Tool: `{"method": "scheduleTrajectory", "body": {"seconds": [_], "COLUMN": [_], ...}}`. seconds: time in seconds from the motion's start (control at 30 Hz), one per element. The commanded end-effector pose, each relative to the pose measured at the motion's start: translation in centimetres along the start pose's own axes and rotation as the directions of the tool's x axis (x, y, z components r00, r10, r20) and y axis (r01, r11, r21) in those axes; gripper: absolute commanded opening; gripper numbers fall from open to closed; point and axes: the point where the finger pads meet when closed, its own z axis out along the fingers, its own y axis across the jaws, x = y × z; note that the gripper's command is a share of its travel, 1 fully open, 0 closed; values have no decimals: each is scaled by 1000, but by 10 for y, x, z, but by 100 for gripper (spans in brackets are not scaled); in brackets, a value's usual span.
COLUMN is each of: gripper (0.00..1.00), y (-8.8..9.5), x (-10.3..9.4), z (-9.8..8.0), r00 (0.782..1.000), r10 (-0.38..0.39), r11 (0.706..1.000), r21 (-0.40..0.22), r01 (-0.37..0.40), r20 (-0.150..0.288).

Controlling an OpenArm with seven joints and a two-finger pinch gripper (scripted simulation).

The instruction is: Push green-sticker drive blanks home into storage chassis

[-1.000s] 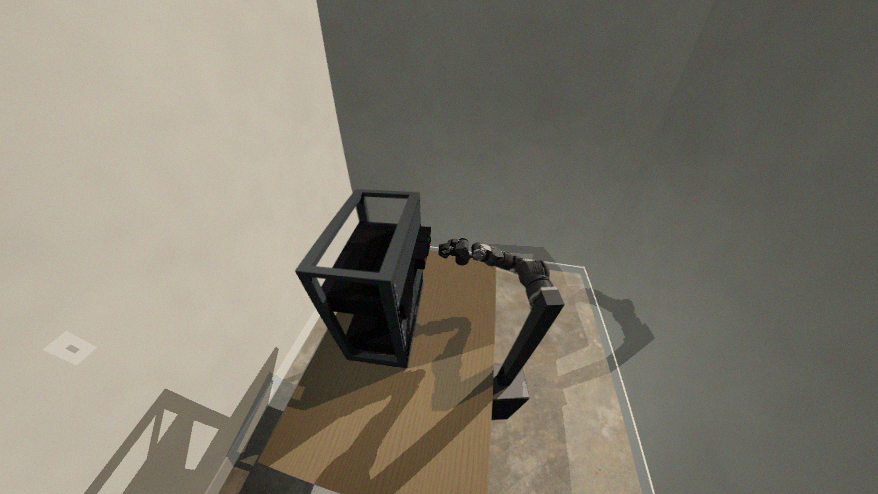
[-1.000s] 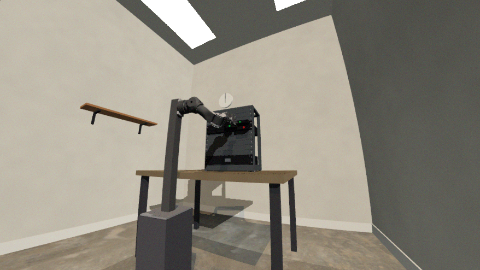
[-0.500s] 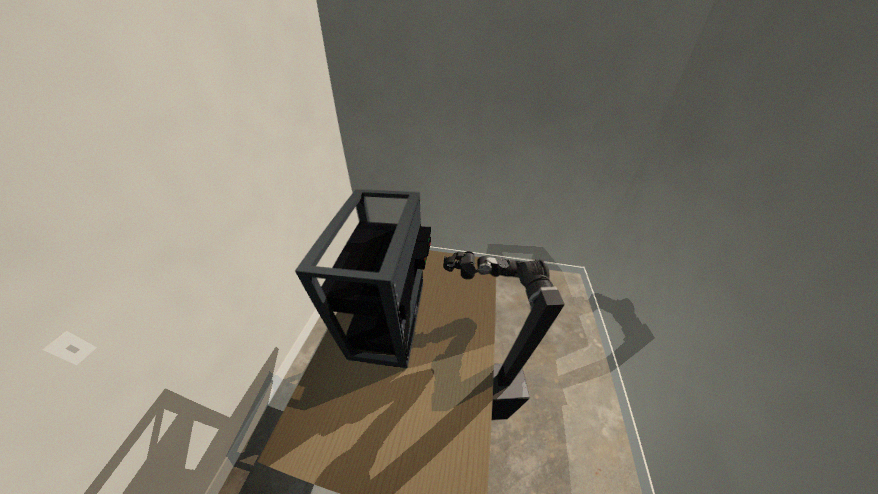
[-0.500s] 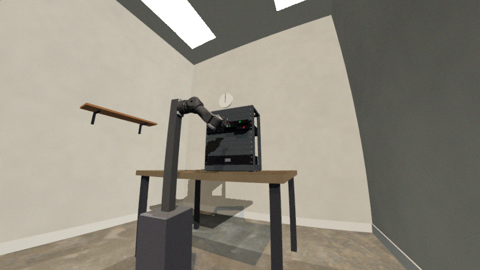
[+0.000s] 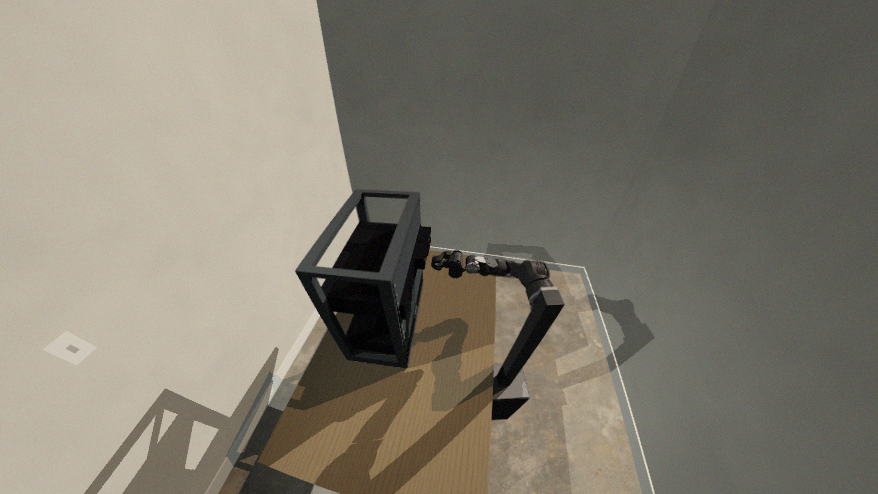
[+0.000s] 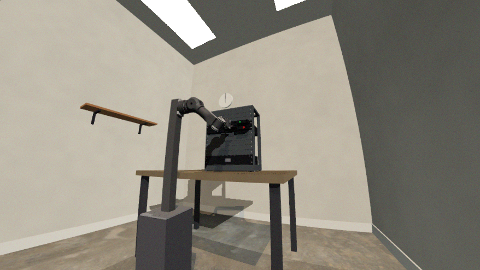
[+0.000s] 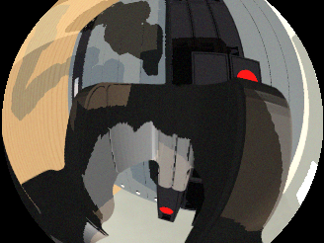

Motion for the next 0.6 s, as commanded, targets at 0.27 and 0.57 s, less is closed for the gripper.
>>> {"method": "scheduleTrajectory", "body": {"seconds": [0.27,0.57], "gripper": [0,0], "y": [1,1], "x": [2,2], "z": [16,16], "r00": [1000,1000], "r10": [-6,-6], "r11": [1000,1000], "r21": [-7,-7], "r01": [6,6], "r20": [-8,-8]}}
